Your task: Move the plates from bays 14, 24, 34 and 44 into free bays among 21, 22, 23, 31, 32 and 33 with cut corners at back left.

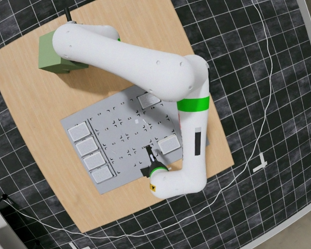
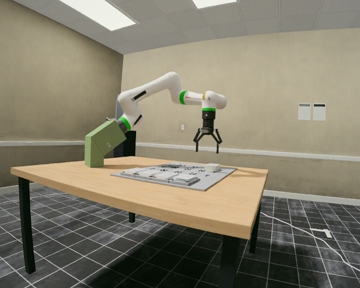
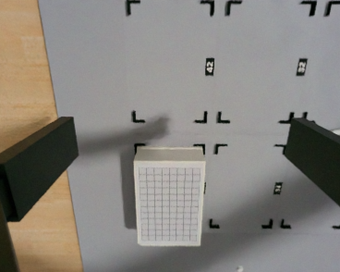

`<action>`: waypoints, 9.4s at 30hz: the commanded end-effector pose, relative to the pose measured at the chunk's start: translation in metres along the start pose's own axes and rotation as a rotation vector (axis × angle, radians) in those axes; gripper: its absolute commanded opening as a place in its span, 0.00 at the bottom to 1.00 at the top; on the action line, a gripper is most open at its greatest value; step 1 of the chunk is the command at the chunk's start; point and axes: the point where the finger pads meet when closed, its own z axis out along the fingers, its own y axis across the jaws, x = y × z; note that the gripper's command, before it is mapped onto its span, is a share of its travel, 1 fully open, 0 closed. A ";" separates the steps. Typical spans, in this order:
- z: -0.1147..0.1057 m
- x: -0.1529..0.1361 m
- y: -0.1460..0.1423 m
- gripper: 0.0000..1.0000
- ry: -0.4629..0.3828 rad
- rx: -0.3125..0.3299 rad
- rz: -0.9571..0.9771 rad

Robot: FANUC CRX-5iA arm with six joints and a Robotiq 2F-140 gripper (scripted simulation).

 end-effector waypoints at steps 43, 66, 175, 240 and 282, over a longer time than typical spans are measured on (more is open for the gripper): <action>0.001 -0.083 -0.001 1.00 0.001 0.002 -0.001; 0.001 -0.083 -0.001 1.00 0.001 0.002 -0.001; 0.036 0.254 0.154 0.70 0.002 0.001 0.000; 0.075 0.366 0.206 0.70 0.001 0.001 0.000; 0.101 0.366 0.206 0.70 0.001 0.001 0.000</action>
